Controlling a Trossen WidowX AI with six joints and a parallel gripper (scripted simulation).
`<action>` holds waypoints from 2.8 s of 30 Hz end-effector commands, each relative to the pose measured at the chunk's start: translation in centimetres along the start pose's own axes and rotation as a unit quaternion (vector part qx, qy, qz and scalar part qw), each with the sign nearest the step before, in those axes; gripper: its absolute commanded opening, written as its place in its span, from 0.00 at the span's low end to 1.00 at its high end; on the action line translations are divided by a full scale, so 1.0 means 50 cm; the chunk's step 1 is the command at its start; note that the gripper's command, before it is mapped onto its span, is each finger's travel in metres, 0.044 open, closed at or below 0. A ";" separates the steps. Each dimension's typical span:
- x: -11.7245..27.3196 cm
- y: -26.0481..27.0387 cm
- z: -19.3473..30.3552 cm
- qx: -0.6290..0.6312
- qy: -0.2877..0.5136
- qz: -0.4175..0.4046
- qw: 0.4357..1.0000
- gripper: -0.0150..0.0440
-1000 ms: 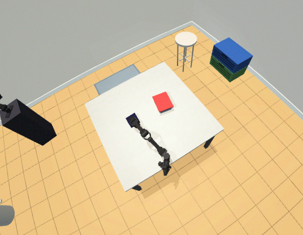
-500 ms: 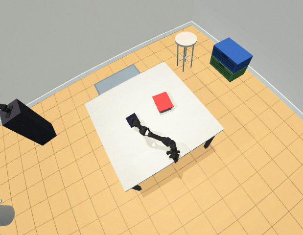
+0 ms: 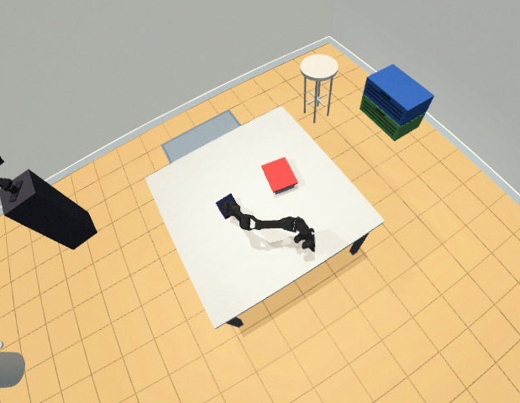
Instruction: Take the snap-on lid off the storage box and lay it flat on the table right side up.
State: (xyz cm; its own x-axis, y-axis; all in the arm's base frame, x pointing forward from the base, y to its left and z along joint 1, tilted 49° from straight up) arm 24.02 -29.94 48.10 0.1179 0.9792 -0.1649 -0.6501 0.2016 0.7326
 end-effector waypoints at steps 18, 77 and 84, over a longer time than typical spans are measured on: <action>0.427 -0.399 -0.026 0.238 0.129 0.255 0.928 0.65; 0.852 -0.543 -0.548 0.606 0.435 0.213 0.631 0.65; 0.843 -0.563 -0.542 0.607 0.434 0.216 0.629 0.65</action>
State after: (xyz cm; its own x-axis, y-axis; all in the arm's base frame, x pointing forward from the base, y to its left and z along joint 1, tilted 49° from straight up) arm 26.71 5.42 2.89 -0.6718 0.6748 0.3055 0.6298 0.3032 0.7151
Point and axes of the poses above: the point midway between the two fingers, 35 mm back from their tips, its own x axis back along the fingers, its own y axis across the jaws, z = x × y, the point moved 5 cm from there along x, back along the fingers, and after that the axes turned 8 degrees about -x, right-handed, at the moved point
